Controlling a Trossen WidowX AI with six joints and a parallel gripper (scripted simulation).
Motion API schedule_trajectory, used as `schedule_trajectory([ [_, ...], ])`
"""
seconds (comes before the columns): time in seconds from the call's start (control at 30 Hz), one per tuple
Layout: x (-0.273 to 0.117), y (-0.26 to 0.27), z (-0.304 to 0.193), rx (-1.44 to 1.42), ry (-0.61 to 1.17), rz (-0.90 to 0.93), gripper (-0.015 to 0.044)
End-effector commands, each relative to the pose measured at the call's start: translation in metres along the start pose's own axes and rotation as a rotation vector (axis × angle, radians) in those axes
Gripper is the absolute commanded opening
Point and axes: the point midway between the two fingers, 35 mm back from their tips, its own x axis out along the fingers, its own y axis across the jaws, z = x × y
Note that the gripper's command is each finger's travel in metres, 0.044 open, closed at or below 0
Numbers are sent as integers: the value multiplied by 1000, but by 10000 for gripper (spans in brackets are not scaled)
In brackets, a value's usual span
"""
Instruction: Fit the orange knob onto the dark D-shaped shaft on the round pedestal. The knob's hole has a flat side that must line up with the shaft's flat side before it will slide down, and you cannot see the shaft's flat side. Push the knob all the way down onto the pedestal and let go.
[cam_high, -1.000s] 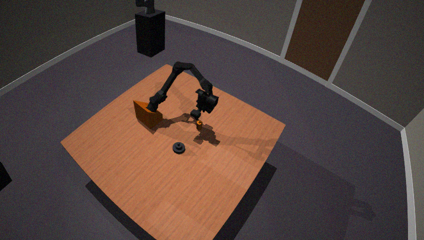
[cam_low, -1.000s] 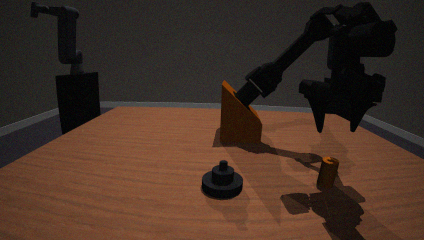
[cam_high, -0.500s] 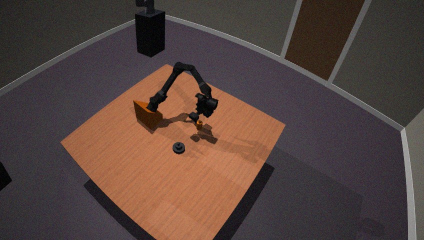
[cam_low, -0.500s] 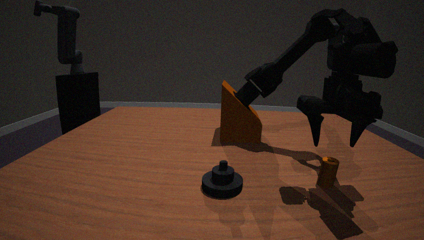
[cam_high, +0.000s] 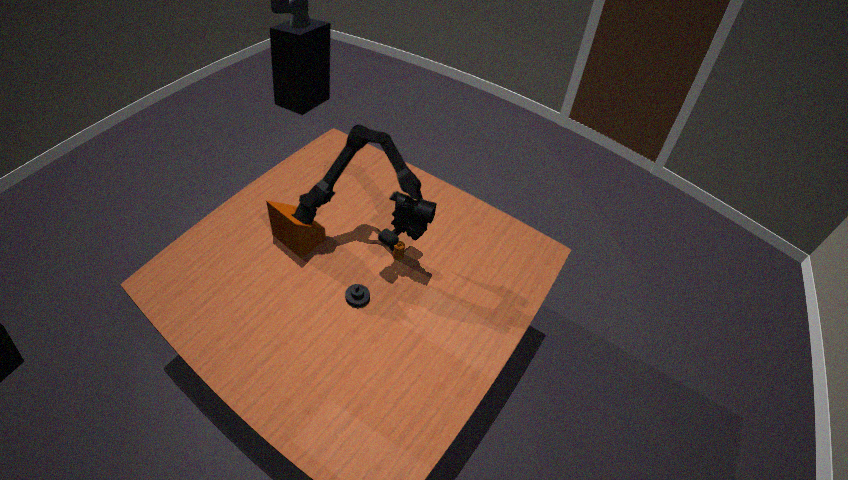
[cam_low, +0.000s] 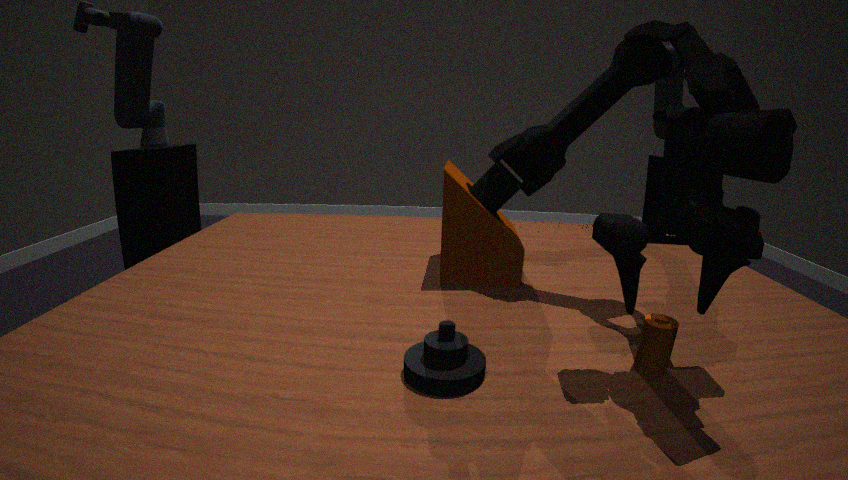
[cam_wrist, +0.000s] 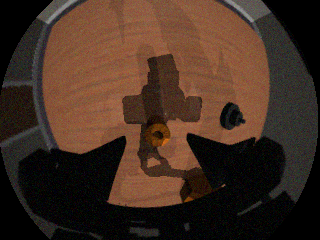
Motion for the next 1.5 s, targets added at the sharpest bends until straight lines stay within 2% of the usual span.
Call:
schedule_trajectory([
  [0.0, 9, -2, -1, 9, 8, -5, 440],
  [1.17, 62, -1, -3, 9, 8, -1, 440],
  [1.47, 62, -1, -3, 9, 8, -1, 204],
])
